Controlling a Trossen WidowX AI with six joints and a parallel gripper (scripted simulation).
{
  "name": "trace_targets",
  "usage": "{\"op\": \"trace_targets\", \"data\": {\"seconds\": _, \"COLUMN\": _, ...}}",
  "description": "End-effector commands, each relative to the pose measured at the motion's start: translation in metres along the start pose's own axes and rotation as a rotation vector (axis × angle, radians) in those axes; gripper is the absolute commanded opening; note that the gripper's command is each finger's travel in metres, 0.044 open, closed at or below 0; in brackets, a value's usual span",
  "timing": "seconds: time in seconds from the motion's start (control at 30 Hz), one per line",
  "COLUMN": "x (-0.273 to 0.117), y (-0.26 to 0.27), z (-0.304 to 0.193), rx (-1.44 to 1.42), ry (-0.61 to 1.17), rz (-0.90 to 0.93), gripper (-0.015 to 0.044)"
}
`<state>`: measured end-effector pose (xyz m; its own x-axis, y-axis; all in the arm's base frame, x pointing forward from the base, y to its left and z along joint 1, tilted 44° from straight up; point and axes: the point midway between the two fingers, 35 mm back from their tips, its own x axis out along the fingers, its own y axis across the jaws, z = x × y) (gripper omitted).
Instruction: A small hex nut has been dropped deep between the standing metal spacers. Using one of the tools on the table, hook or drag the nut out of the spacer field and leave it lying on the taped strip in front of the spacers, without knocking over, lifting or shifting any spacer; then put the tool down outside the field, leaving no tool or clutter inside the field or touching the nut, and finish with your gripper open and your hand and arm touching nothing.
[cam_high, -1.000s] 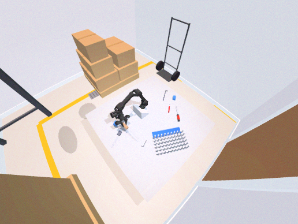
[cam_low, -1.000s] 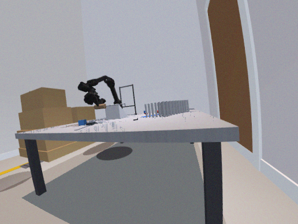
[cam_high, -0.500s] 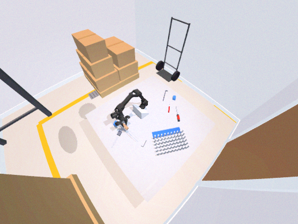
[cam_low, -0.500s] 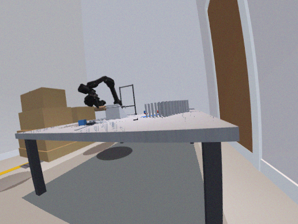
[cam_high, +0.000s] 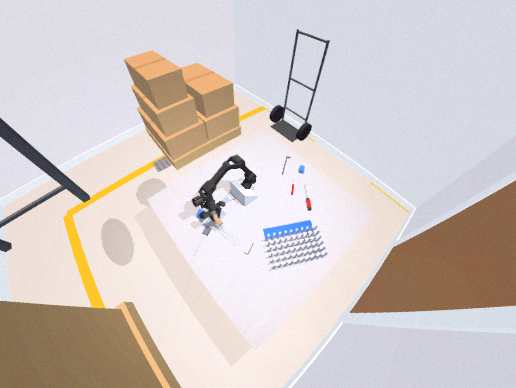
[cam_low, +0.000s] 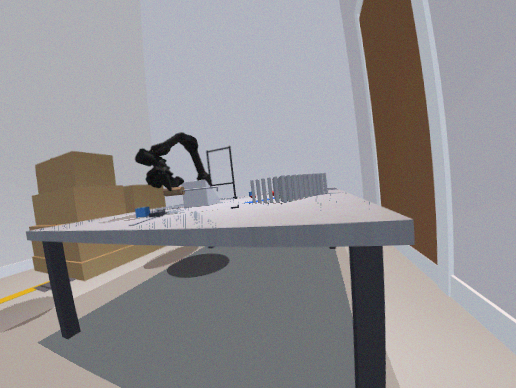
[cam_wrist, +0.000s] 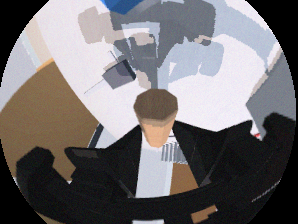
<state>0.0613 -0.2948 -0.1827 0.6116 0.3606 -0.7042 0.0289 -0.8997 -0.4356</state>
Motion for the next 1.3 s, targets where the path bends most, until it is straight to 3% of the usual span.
{"op": "trace_targets", "data": {"seconds": 0.0, "x": 0.004, "y": -0.002, "z": 0.001, "rx": 0.005, "ry": 0.009, "rz": 0.000, "gripper": 0.0000}}
{"op": "trace_targets", "data": {"seconds": 1.27, "x": 0.034, "y": -0.016, "z": 0.020, "rx": 0.005, "ry": 0.009, "rz": 0.000, "gripper": 0.0000}}
